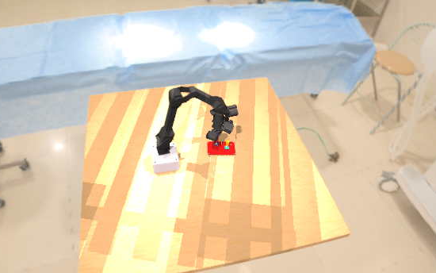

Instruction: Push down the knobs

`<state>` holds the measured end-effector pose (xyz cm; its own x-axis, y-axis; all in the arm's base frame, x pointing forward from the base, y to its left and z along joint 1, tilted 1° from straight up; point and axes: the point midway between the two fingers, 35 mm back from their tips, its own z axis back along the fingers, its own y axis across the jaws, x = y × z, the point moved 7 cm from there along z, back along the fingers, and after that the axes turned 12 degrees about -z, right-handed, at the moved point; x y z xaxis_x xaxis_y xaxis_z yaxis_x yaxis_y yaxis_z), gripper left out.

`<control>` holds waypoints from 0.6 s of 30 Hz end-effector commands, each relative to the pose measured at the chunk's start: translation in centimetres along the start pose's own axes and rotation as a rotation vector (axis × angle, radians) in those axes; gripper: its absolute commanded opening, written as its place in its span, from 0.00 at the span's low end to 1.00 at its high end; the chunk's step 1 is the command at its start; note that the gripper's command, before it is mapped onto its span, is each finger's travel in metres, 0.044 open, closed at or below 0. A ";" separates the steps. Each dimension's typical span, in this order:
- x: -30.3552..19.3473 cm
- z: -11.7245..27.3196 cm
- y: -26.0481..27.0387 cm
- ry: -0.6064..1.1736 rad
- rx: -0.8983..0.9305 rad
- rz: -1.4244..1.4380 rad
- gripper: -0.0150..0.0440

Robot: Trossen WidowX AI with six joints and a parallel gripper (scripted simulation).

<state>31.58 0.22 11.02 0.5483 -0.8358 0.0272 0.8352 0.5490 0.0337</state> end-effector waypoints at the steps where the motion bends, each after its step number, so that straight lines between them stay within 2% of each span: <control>1: 0.0 -0.6 0.0 0.004 -0.002 0.006 0.25; 18: 0.0 -0.9 0.0 0.004 -0.002 0.006 0.25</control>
<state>31.59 0.22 10.56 0.5484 -0.8358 0.0266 0.8352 0.5490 0.0327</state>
